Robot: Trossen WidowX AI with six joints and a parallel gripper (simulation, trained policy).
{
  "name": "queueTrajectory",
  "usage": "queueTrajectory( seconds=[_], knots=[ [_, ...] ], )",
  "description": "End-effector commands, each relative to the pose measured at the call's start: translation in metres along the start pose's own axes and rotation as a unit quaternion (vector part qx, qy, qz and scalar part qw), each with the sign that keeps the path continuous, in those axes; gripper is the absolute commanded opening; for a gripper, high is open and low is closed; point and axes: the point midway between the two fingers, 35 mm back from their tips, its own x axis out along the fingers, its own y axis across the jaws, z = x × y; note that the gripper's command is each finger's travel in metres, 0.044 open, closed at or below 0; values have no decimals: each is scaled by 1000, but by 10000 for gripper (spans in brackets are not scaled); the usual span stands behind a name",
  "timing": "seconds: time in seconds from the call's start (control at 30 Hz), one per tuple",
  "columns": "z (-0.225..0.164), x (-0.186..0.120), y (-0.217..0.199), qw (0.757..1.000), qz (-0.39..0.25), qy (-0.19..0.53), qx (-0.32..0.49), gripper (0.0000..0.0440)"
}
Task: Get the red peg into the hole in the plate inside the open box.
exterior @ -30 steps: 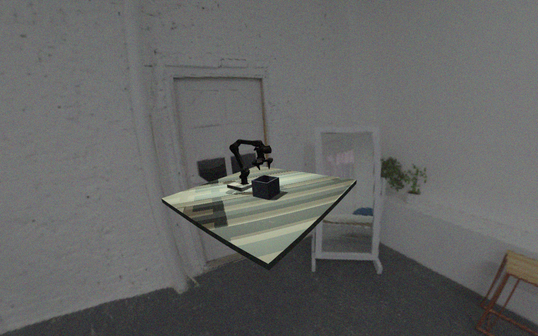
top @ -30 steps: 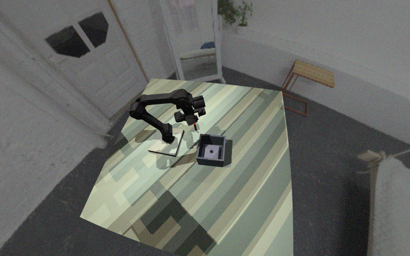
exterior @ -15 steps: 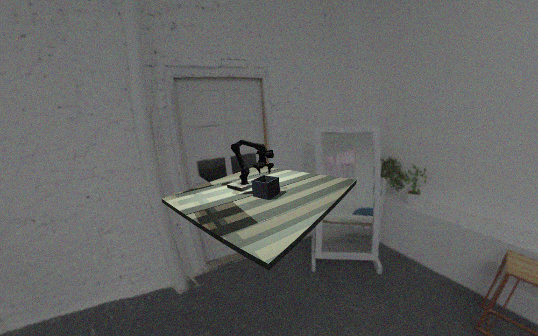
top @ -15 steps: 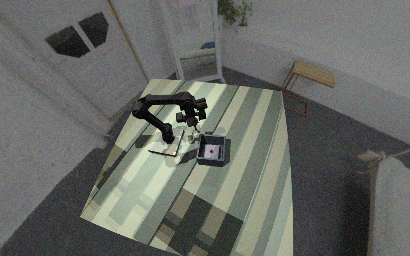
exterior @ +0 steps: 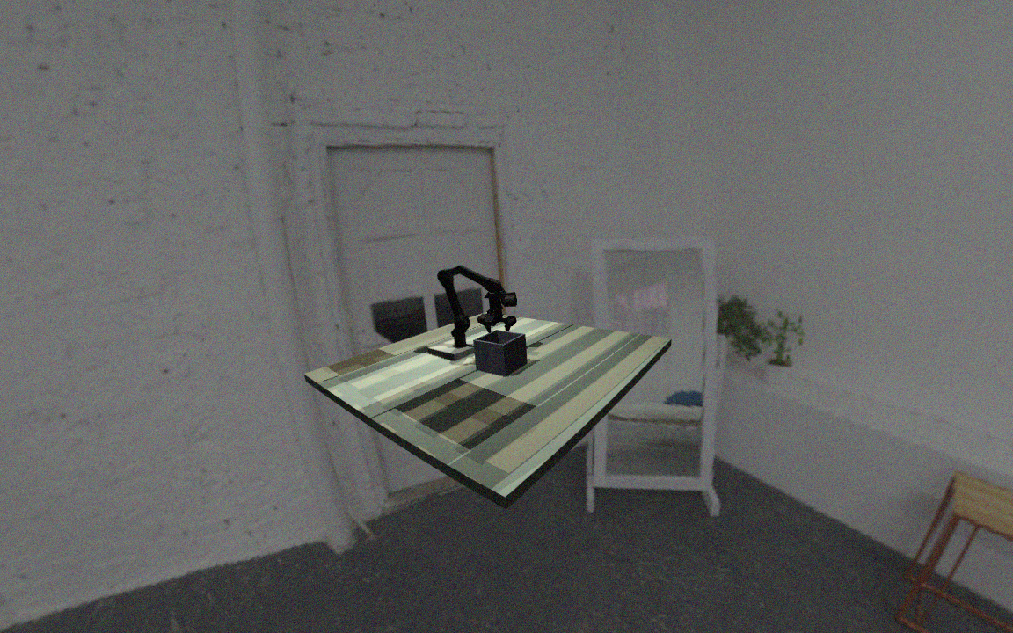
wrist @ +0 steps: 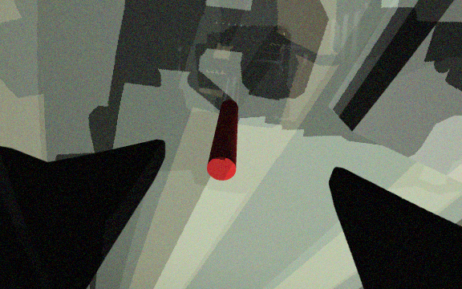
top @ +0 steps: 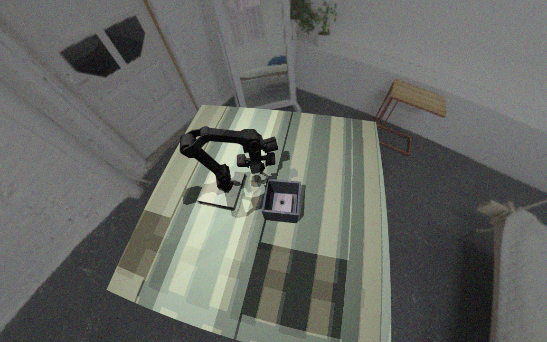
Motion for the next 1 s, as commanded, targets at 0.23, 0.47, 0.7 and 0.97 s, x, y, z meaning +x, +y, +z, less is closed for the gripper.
queueTrajectory(
  seconds=[0.23, 0.47, 0.7, 0.97],
  knots=[
    [6, 27, 0, 1000, -6, -11, 17, 420],
    [6, 38, 7, 1000, 1, -13, 14, 264],
    [4, 41, 18, 1000, 12, -11, 0, 81],
    [-7, 24, 34, 999, 49, 15, -7, 0]
  ],
)
